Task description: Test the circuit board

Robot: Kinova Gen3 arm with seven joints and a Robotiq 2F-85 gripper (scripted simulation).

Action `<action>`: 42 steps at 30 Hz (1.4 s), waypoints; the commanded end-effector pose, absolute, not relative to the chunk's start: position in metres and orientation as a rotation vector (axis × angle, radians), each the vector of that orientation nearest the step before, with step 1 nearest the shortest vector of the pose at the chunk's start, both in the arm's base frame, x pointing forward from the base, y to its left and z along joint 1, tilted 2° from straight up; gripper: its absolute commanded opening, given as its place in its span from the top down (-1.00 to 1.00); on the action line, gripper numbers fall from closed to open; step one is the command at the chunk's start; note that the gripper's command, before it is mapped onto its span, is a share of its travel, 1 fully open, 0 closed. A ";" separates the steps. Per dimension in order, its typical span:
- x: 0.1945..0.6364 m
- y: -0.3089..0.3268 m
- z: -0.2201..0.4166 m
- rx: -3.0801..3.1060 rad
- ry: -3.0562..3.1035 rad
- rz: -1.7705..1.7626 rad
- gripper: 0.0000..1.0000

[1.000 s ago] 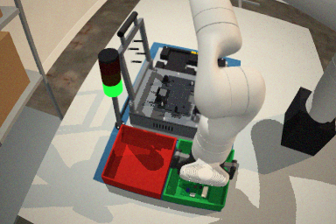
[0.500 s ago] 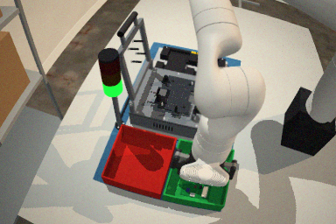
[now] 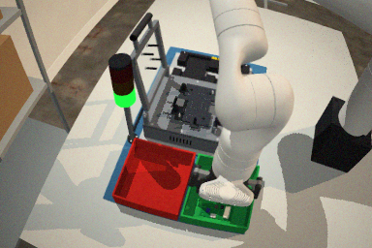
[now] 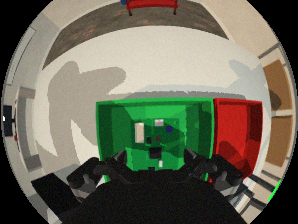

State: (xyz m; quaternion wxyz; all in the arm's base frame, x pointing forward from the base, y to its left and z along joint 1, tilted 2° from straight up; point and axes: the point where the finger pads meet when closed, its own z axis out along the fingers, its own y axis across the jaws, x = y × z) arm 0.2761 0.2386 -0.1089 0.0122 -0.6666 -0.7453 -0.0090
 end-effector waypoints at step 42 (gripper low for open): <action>0.278 0.237 0.023 -2.072 -2.334 -0.034 -1.00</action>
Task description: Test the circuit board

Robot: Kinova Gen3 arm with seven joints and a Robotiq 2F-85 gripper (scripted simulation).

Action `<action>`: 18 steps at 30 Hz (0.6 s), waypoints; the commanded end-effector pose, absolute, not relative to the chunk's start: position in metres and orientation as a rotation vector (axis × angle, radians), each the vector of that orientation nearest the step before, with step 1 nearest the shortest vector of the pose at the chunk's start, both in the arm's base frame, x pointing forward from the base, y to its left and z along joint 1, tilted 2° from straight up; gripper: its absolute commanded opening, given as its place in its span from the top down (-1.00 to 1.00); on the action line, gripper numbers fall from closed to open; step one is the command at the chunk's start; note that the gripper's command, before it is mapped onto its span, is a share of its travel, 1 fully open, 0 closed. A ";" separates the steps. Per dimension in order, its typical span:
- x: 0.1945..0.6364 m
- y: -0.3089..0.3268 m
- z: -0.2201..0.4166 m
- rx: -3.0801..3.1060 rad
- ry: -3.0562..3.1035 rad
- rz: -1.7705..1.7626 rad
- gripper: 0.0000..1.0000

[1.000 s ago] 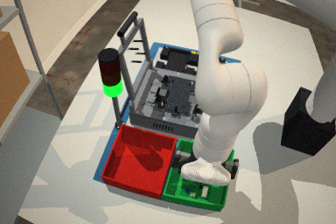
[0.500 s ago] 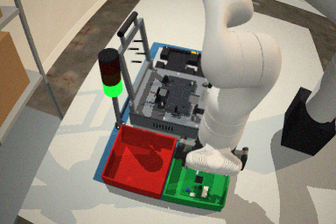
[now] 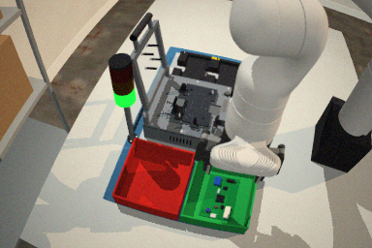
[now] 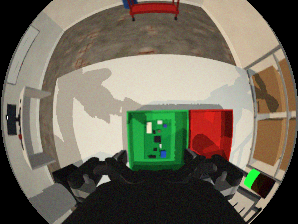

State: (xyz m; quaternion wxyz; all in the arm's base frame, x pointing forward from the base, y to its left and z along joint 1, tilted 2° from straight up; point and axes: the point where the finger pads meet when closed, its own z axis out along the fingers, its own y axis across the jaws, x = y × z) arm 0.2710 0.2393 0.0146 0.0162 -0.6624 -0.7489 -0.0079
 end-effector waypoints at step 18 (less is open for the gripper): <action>0.278 0.237 0.030 -2.072 -2.334 -0.034 -1.00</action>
